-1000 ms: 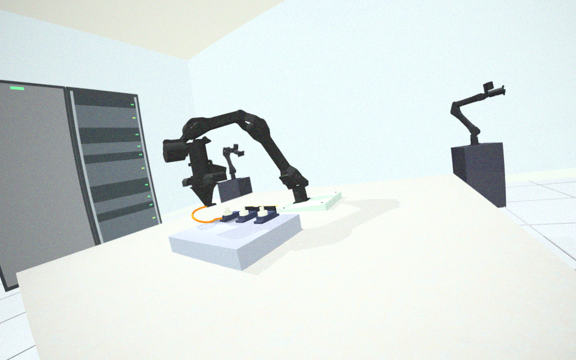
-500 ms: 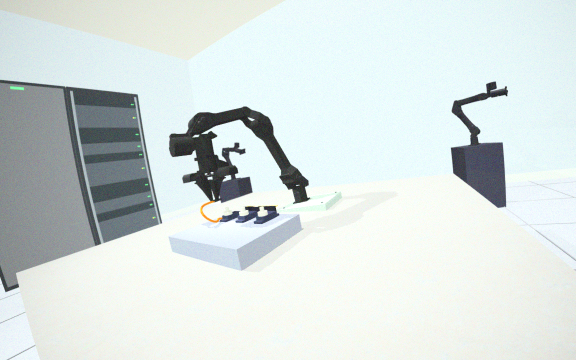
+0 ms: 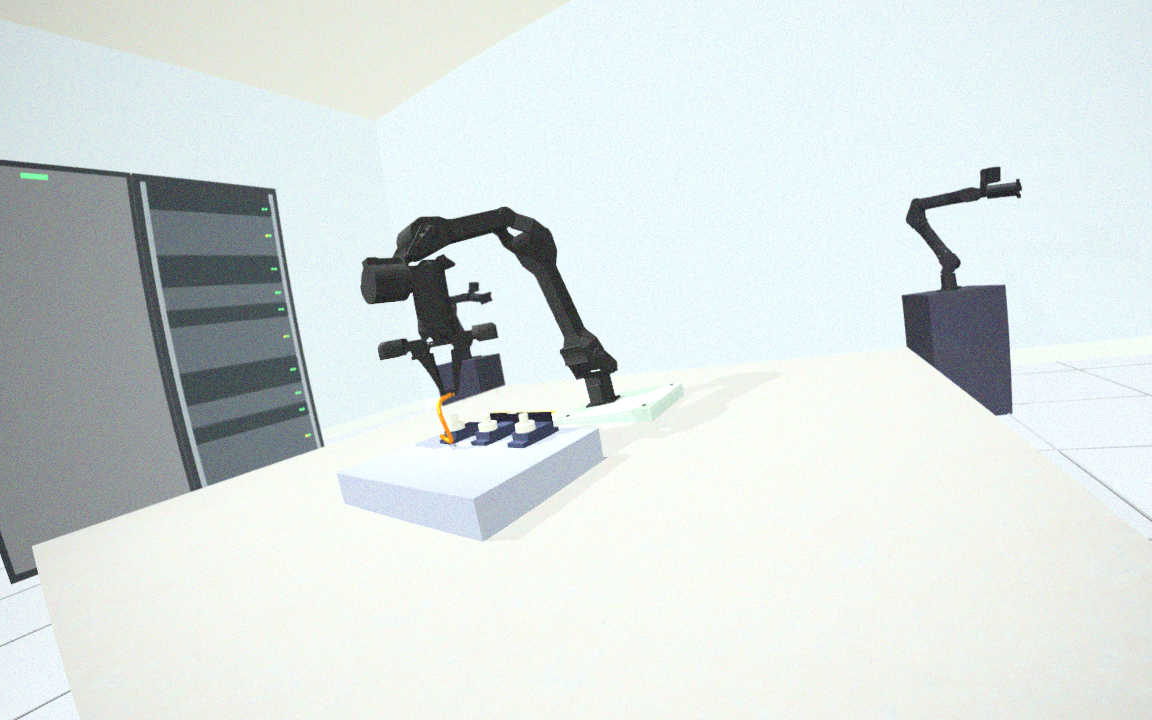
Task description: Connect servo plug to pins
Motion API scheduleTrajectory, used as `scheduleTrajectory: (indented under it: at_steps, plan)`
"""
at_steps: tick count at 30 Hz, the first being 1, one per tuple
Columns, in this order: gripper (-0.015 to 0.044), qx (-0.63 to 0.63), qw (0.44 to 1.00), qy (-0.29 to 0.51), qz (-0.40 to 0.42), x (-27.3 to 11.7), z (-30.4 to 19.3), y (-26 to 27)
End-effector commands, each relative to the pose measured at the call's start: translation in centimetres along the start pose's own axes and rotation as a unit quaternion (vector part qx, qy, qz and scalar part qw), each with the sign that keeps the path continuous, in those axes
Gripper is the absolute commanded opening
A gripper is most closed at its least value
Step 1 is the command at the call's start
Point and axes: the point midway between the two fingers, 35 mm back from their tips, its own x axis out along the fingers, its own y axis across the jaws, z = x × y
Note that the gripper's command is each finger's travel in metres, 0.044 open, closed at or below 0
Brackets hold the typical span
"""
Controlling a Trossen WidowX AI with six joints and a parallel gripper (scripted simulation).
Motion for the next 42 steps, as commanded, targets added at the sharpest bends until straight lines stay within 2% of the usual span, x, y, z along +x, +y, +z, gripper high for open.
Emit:
scheduleTrajectory:
  at_steps: [1, 11, 21, 31, 42]
  plan:
    - [0.0000, -0.081, 0.997, -0.001, 0.001, -0.2, 0.0, -1.1]
    - [0.0000, -0.252, 0.968, -0.001, 0.000, -0.3, 0.2, -3.5]
    - [0.0000, -0.415, 0.910, 0.000, -0.001, -0.3, 0.5, -5.9]
    - [0.0000, -0.566, 0.824, 0.000, -0.002, -0.2, 1.0, -8.2]
    - [0.0000, -0.713, 0.702, 0.001, -0.003, 0.2, 1.8, -10.7]
